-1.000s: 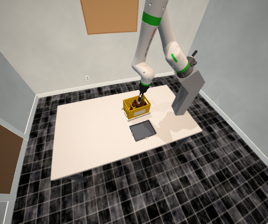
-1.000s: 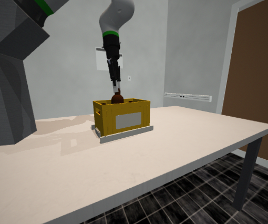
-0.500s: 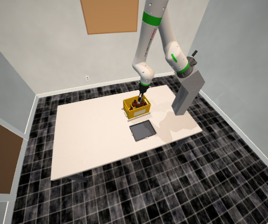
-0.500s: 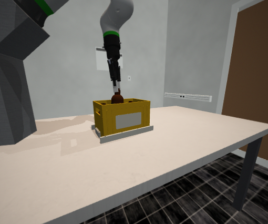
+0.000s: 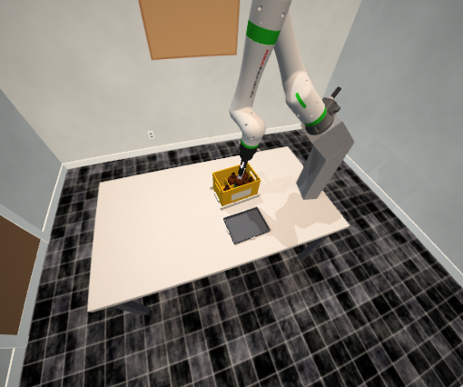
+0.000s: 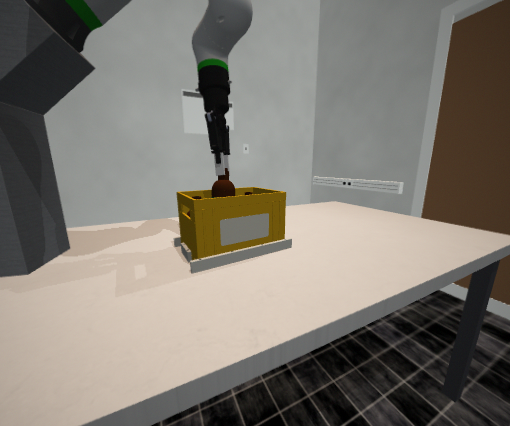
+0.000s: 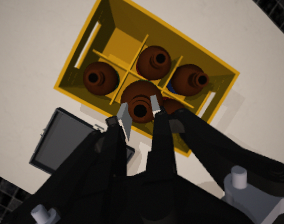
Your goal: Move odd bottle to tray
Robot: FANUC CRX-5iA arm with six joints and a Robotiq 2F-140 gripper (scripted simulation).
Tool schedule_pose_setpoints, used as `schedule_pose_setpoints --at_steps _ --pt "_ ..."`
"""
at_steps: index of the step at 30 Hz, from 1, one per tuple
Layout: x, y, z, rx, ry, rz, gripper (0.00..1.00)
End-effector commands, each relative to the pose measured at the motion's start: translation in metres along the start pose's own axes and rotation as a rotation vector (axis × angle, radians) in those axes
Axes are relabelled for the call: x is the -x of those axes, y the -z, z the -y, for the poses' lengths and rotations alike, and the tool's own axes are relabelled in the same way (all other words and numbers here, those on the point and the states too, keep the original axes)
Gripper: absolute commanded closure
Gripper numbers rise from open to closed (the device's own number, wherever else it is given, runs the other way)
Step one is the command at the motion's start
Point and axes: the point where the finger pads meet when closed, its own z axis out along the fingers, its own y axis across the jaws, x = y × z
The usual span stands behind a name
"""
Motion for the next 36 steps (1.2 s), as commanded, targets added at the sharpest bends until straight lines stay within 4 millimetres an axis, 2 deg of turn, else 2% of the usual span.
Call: schedule_pose_setpoints --at_steps 1,21,36 --pt "-0.001 0.0 -0.001 -0.124 0.001 0.116 0.9" --pt "-0.001 0.003 0.0 -0.124 0.001 0.116 0.9" --pt "-0.003 0.016 0.001 -0.124 0.001 0.116 0.9"
